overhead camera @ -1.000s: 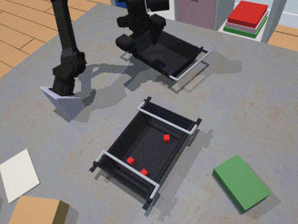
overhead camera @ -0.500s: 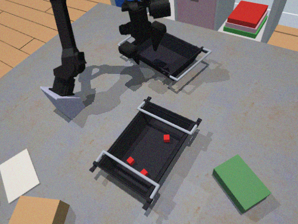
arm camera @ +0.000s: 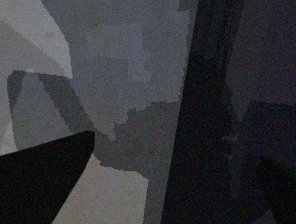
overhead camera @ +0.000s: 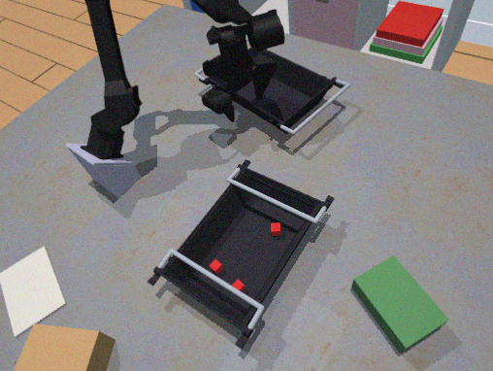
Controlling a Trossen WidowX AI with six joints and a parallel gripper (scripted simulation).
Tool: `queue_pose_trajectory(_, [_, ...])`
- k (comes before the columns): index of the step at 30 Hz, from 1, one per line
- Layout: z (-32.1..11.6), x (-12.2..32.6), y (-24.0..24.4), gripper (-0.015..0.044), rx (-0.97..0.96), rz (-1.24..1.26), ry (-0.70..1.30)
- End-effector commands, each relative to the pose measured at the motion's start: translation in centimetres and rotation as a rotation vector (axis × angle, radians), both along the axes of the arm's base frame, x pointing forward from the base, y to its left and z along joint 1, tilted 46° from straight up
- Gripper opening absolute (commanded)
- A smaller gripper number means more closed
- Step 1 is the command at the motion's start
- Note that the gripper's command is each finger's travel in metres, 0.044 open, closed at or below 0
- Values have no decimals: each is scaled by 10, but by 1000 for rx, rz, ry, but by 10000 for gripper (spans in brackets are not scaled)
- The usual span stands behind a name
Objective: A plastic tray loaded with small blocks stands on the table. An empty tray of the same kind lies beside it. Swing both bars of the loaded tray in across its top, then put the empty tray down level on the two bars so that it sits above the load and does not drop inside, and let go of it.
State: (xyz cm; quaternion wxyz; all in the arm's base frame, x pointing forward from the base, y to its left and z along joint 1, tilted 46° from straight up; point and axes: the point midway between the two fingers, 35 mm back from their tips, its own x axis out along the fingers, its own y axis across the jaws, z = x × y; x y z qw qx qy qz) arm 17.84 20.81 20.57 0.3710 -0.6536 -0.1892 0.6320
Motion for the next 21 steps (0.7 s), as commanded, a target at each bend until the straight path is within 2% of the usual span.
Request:
queue_pose_trajectory(1, [-9, -1, 7, 440, -3, -4, 10])
queue_pose_trajectory(7, [-9, -1, 7, 440, -3, -4, 10])
queue_pose_trajectory(21, [-9, -1, 7, 235, -3, -4, 10])
